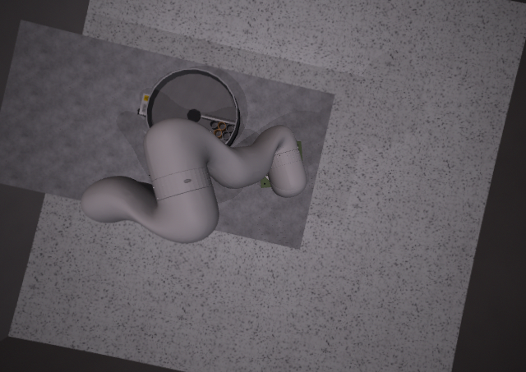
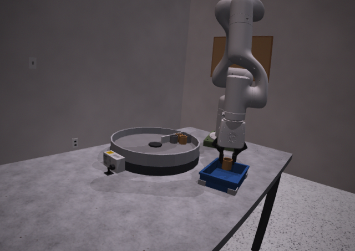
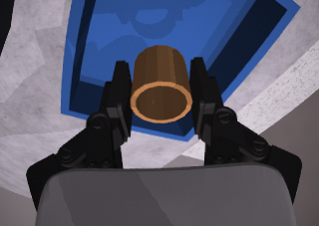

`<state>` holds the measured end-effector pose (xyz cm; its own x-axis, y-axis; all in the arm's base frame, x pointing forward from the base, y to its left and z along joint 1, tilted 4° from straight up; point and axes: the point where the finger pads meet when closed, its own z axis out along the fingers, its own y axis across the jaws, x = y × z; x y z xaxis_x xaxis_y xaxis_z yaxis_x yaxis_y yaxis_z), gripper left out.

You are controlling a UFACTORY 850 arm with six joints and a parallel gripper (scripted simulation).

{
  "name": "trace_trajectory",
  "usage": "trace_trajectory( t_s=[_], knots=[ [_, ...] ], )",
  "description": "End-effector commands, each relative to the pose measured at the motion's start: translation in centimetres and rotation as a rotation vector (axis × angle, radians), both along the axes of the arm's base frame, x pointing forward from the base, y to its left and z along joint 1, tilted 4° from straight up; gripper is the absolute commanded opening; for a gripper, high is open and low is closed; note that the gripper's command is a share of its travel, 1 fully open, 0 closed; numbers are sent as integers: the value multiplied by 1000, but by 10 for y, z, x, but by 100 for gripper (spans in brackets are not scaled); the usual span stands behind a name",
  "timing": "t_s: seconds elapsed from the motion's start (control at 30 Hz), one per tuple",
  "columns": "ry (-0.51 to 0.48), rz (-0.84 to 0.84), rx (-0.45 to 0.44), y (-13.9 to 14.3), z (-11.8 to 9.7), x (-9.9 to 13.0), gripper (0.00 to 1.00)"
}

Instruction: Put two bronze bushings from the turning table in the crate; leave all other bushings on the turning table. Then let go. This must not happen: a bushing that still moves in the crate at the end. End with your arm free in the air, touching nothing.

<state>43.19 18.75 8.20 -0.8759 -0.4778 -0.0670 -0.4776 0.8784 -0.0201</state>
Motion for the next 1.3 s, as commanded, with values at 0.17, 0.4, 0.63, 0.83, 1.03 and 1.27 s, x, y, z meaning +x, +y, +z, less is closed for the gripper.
trace_trajectory(
  t_s=[0.17,0.4,0.63,0.83,1.03,1.27],
  knots=[
    [-1,0,1,0,-5,1,0],
    [-1,0,1,1,-17,2,0],
    [-1,0,1,1,-29,3,0],
    [-1,0,1,1,-35,3,0],
    [-1,0,1,1,-40,3,0],
    [-1,0,1,1,-40,3,0]
  ],
)
